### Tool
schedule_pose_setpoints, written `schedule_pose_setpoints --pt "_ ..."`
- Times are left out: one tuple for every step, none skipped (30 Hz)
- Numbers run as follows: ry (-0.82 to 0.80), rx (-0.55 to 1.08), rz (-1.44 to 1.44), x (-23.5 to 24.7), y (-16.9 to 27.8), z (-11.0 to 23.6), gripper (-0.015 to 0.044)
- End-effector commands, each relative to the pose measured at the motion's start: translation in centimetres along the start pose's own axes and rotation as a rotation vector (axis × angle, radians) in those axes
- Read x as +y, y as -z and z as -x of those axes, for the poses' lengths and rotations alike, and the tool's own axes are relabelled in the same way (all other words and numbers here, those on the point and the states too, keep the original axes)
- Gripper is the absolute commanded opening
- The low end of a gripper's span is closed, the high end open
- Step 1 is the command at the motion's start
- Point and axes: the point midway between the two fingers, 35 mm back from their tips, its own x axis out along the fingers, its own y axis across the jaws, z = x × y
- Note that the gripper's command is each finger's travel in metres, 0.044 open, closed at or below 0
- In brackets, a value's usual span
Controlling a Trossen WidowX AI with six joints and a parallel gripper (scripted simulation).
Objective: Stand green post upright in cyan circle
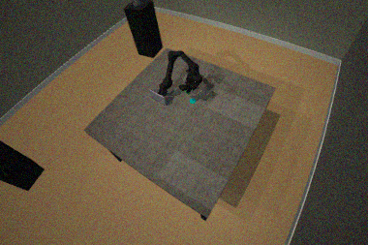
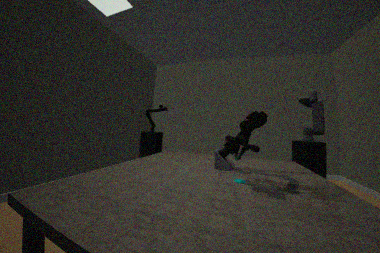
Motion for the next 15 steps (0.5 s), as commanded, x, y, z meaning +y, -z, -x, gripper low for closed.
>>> schedule_pose_setpoints --pt "0.025 -0.016 0.001 -0.13 0.15 -0.18 0.0022" --pt "0.031 -0.019 0.003 -0.16 0.17 -0.22 0.0022" --pt "0.036 -0.022 0.004 -0.18 0.19 -0.27 0.0022" --pt "0.042 -0.025 0.005 -0.20 0.21 -0.31 0.0022" --pt "0.047 -0.029 0.005 -0.22 0.24 -0.35 0.0022" --pt "0.052 -0.032 0.006 -0.24 0.26 -0.39 0.0022" --pt "0.058 -0.036 0.007 -0.26 0.27 -0.44 0.0022" --pt "0.063 -0.039 0.008 -0.28 0.29 -0.48 0.0022" --pt "0.068 -0.043 0.009 -0.30 0.31 -0.52 0.0022" --pt "0.074 -0.046 0.010 -0.33 0.33 -0.56 0.0022" --pt "0.079 -0.050 0.011 -0.35 0.34 -0.59 0.0022" --pt "0.084 -0.054 0.012 -0.37 0.36 -0.63 0.0022" --pt "0.089 -0.058 0.013 -0.39 0.38 -0.67 0.0022" --pt "0.094 -0.061 0.014 -0.41 0.39 -0.71 0.0022" --pt "0.099 -0.065 0.015 -0.43 0.40 -0.74 0.0022"
